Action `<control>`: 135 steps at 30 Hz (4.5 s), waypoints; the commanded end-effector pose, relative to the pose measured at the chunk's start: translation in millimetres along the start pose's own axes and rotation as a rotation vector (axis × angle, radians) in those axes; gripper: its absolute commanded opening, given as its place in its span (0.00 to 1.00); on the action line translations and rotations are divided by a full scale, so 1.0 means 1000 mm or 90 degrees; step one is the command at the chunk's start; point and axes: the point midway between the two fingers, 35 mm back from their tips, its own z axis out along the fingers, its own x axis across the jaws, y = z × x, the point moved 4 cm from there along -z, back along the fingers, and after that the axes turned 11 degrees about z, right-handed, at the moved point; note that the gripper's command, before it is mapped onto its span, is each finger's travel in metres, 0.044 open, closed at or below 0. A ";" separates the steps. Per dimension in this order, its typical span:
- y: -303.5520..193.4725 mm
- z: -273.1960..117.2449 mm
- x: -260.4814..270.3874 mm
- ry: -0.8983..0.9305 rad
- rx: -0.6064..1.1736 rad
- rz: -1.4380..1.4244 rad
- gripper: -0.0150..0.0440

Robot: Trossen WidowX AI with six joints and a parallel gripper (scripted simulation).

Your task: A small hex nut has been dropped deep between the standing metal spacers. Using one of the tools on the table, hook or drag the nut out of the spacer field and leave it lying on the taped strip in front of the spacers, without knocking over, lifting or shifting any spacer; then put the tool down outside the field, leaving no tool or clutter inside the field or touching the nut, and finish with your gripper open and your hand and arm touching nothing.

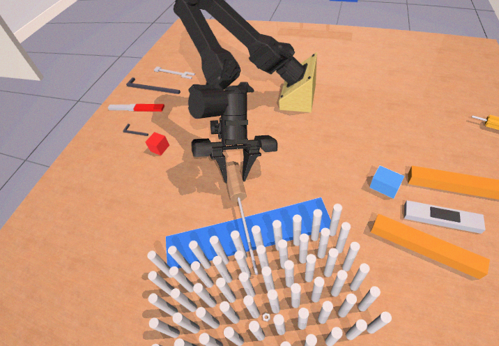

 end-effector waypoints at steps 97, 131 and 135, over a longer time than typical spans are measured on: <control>-0.050 0.032 -0.007 0.004 0.005 0.007 0.25; -0.063 0.044 -0.012 0.004 0.005 0.007 0.25; -0.061 0.047 -0.013 0.004 0.006 0.007 0.25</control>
